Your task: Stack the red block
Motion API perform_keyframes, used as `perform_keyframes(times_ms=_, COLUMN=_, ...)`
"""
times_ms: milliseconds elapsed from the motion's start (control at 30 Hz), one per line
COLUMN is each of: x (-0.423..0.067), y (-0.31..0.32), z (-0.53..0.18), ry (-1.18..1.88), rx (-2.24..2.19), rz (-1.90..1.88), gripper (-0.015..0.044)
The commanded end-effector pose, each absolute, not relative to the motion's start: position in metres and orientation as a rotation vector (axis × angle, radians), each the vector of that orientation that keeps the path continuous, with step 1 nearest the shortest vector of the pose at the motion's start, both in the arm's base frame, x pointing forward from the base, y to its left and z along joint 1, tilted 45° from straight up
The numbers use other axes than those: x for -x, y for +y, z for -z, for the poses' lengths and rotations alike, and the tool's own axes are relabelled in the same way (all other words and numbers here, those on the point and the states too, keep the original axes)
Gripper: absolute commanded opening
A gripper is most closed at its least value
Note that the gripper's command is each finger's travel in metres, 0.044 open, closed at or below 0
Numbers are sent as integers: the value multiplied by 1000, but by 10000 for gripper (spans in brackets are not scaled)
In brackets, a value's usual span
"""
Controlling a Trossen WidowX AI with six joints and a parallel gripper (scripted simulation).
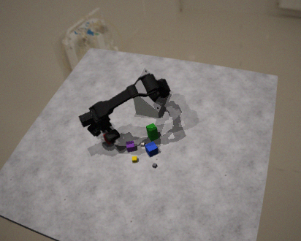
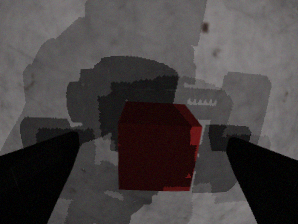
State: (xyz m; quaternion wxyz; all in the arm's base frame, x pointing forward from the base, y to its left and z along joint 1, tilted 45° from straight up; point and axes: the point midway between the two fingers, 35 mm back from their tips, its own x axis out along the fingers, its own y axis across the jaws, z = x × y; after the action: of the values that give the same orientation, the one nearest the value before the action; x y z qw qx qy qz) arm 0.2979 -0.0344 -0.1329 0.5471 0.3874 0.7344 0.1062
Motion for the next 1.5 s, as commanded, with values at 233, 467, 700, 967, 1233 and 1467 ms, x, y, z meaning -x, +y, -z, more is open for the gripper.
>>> perform_keyframes(times_ms=233, x=-292, y=-20, z=147, ry=1753, rx=-931, rz=-251, gripper=440)
perform_keyframes(times_ms=467, x=-291, y=-19, z=147, ry=1753, rx=-931, rz=-251, gripper=440)
perform_keyframes(times_ms=700, x=-291, y=-19, z=147, ry=1753, rx=-931, rz=-251, gripper=440)
perform_keyframes(times_ms=967, x=-291, y=-19, z=147, ry=1753, rx=-931, rz=-251, gripper=335)
perform_keyframes(times_ms=1233, x=-291, y=-19, z=147, ry=1753, rx=-931, rz=-251, gripper=164)
perform_keyframes(times_ms=1467, x=-292, y=-20, z=146, ry=1753, rx=-931, rz=-251, gripper=98)
